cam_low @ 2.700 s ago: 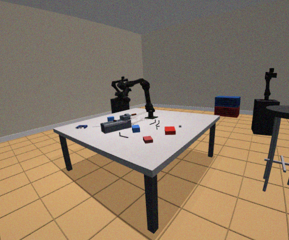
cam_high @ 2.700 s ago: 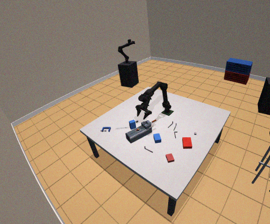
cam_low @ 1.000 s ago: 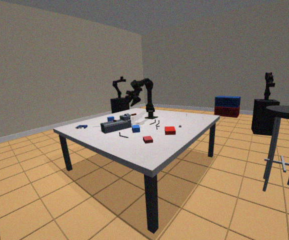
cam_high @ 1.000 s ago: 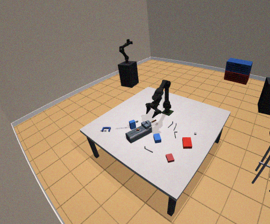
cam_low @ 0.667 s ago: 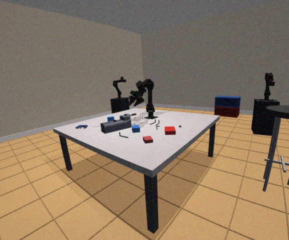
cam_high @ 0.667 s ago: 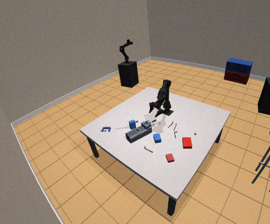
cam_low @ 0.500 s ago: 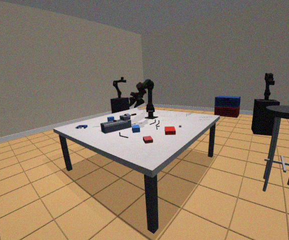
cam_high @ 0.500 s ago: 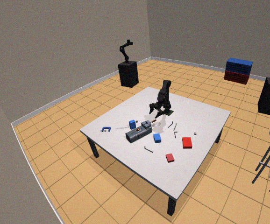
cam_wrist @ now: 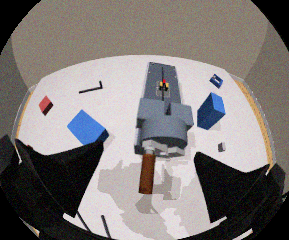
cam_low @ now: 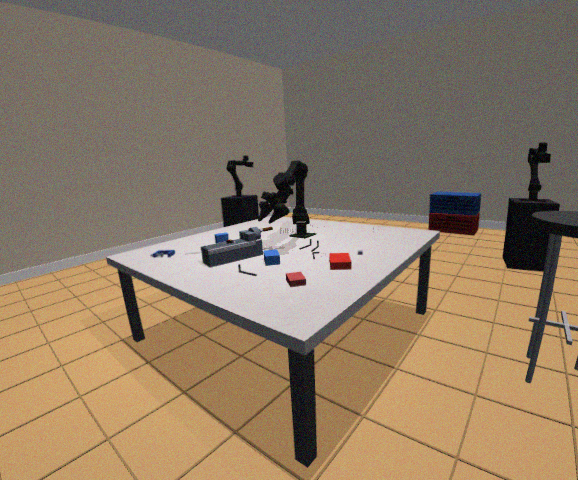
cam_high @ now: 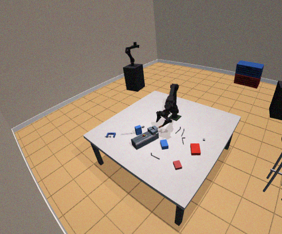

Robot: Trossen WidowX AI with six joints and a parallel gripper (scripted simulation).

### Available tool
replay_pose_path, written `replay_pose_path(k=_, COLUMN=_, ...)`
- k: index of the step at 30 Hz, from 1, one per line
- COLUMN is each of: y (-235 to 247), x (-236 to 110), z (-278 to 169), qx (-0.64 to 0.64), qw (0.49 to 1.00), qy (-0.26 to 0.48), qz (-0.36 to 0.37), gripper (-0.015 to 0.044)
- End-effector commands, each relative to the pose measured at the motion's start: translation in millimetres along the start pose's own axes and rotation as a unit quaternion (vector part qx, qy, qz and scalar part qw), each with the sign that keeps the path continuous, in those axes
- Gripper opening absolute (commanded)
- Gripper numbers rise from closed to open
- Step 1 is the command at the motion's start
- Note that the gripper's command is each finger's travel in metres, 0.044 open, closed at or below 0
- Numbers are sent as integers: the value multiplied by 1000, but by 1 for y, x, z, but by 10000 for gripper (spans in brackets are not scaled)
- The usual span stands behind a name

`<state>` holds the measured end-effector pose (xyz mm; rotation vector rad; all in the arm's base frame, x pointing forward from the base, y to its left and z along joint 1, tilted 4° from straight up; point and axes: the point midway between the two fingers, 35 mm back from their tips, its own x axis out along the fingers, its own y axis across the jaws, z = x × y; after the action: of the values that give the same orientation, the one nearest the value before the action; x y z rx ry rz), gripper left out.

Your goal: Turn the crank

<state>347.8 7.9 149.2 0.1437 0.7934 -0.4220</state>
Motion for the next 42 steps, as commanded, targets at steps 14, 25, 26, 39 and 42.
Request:
replay_pose_path(k=14, y=-1, x=23, z=-23, qx=-2, qw=1000, qy=5, qz=-5, gripper=440)
replay_pose_path(k=25, y=-2, x=35, z=-36, qx=-2, qw=1000, qy=5, qz=-5, gripper=440)
replay_pose_path(k=26, y=-2, x=36, z=-38, qx=-2, qw=1000, qy=5, qz=-5, gripper=440)
replay_pose_path(k=39, y=-2, x=41, z=-45, qx=-2, qw=1000, qy=5, qz=-5, gripper=335)
replay_pose_path(k=42, y=-2, x=41, z=-45, qx=-2, qw=1000, qy=5, qz=-5, gripper=256)
